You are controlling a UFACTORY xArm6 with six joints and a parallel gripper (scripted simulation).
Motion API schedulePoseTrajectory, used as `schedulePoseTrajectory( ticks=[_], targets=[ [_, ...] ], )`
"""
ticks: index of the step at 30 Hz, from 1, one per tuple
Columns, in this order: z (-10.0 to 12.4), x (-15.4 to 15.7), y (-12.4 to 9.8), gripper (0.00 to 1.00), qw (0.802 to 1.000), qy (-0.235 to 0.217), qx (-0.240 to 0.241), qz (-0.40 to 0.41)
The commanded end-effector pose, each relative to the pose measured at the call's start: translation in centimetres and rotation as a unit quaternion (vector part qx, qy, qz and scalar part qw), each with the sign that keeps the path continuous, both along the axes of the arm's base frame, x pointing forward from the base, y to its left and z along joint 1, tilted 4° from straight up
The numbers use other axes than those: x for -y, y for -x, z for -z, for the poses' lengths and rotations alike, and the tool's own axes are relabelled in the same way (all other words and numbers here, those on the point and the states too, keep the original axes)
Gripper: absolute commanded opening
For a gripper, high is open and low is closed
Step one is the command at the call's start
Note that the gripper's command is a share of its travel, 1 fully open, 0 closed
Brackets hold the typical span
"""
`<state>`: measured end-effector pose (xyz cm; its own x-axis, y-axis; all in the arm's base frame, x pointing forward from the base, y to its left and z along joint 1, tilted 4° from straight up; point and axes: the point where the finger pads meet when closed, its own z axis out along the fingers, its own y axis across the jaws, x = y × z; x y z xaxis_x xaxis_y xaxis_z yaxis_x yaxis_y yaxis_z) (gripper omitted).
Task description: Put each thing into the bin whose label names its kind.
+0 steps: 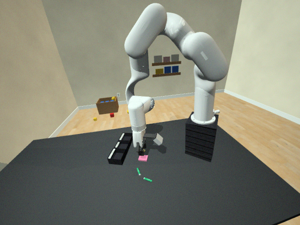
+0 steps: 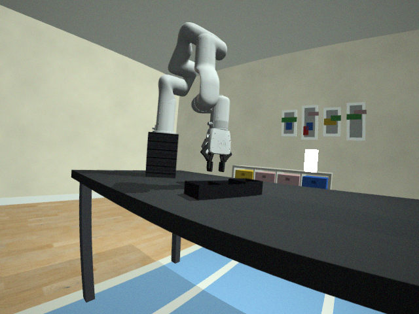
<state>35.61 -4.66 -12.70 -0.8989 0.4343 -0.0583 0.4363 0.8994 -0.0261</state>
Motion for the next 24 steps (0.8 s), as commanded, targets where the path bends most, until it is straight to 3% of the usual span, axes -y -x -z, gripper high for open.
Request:
schedulePoseTrajectory(
  ticks=[1, 10, 24],
  targets=[
    [1.8, 0.1, -0.2, 0.56, 1.0, 0.002, 0.005, 0.0],
    [4.3, 0.2, -0.4, 0.56, 1.0, 0.002, 0.005, 0.0],
    [5.1, 0.3, -0.5, 0.56, 1.0, 0.002, 0.005, 0.0]
  ],
)
